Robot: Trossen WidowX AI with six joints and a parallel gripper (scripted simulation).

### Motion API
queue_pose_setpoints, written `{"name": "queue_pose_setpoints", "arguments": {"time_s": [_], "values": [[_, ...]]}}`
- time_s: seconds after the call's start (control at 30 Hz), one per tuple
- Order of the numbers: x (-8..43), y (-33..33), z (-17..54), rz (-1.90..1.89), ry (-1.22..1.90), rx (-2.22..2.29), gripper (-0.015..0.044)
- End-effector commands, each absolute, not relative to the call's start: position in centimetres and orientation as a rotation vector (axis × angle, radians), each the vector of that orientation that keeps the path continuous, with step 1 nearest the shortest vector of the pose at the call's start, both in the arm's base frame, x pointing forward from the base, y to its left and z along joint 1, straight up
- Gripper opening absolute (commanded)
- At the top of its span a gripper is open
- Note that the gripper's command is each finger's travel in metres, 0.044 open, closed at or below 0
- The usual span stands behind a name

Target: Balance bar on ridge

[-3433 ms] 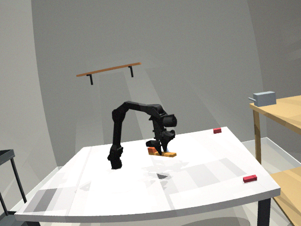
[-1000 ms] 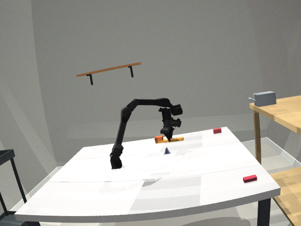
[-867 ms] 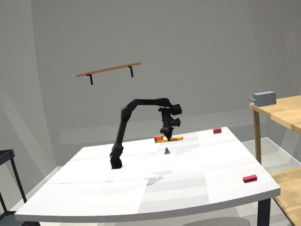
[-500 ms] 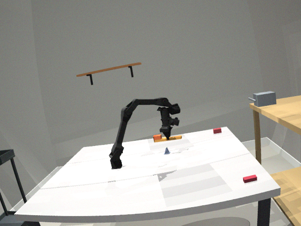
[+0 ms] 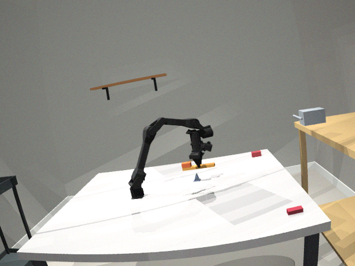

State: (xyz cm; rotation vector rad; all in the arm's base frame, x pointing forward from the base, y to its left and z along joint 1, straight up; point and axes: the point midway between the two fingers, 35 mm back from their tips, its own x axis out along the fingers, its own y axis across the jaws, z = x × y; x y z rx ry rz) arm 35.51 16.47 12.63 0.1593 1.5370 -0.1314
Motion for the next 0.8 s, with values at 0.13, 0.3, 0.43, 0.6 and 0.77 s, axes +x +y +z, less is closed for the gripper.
{"name": "queue_pose_setpoints", "arguments": {"time_s": [0.13,0.3,0.43,0.6,0.77], "values": [[35.5,16.4,11.3,-0.137,1.538,0.162,0.0],[35.5,16.4,10.5,-0.137,1.538,0.162,0.0],[35.5,16.4,10.4,-0.137,1.538,0.162,0.0],[35.5,16.4,10.4,-0.137,1.538,0.162,0.0],[35.5,16.4,10.5,-0.137,1.538,0.162,0.0]]}}
